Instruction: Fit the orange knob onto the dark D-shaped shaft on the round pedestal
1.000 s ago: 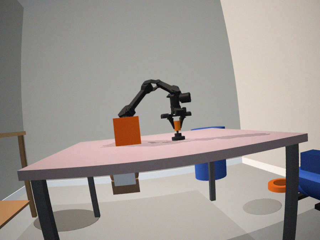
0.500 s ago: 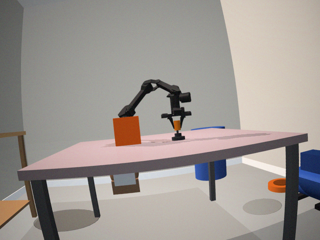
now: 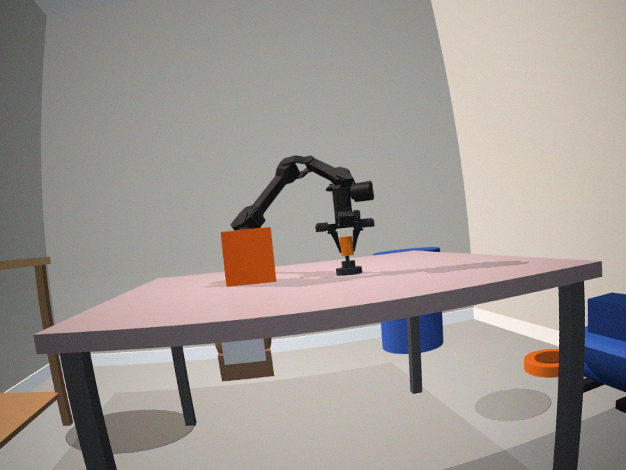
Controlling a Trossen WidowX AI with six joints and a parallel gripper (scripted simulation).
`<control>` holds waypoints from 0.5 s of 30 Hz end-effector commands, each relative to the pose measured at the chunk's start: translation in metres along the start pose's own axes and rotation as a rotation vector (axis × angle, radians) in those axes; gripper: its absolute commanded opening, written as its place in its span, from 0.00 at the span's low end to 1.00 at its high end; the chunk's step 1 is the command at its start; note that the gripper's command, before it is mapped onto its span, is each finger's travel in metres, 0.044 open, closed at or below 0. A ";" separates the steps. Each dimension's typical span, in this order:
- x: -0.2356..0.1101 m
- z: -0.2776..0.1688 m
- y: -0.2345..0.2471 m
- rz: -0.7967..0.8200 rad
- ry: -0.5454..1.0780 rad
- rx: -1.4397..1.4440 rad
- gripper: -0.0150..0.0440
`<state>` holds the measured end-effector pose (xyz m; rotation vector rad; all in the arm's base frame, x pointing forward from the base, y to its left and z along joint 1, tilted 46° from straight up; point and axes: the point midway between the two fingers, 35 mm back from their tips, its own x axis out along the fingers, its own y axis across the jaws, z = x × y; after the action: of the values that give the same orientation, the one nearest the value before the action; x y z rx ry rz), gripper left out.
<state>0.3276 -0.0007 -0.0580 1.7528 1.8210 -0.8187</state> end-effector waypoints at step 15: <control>0.000 0.000 0.000 0.000 0.000 0.007 0.25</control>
<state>0.3274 -0.0005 -0.0581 1.7537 1.8213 -0.8209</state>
